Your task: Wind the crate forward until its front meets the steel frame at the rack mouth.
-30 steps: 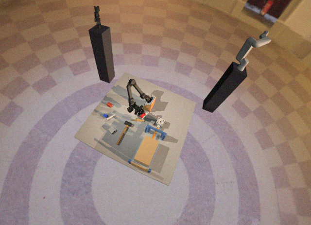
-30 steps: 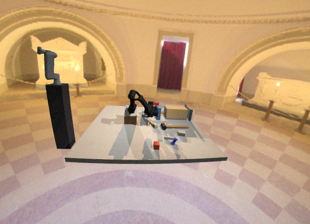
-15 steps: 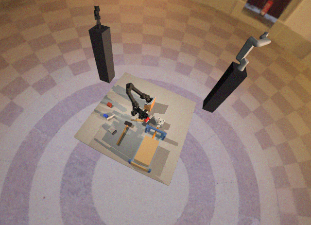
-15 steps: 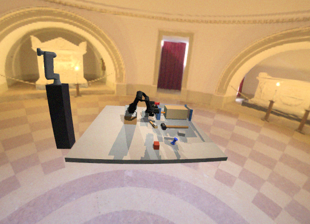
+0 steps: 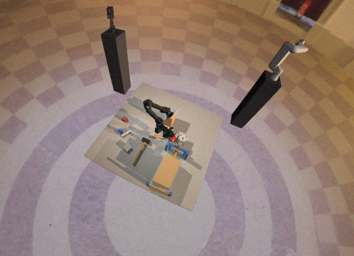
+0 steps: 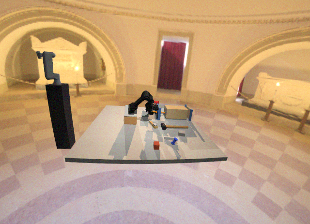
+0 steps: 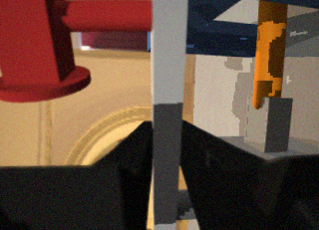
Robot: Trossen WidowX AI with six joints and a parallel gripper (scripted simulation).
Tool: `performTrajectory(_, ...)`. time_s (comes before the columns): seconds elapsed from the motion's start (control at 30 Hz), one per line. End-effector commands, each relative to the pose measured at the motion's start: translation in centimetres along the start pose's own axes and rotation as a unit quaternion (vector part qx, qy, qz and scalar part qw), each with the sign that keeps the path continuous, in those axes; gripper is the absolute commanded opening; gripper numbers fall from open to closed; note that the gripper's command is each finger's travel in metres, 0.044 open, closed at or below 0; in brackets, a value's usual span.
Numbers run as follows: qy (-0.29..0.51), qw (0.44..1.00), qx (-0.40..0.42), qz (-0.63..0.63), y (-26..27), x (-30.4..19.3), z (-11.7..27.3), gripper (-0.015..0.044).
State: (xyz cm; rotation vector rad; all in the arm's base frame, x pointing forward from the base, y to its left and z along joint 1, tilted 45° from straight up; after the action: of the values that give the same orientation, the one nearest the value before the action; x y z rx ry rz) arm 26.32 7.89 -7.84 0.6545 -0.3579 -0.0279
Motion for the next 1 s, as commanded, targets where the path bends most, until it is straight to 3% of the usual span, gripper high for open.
performTrajectory(0.0,0.005,1.0,0.005,-0.005,0.4,-1.1,-1.5,0.0)
performTrajectory(0.5,-0.004,1.0,0.028,-0.012,2.4,-4.4,-5.4,0.0)
performTrajectory(0.97,-0.009,0.999,0.035,-0.027,1.5,-4.7,-6.1,0.0)
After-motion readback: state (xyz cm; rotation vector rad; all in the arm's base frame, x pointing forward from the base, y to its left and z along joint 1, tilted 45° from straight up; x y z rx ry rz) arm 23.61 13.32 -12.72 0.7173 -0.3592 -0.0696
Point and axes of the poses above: the point midway between the two fingers, 35 mm back from their tips, its own z axis back along the fingers, its own y axis across the jaws, x = y × z, the point moved 1 cm from there along z, back along the fingers, and after that the axes turned 9 degrees about z, right-handed, at the moved point
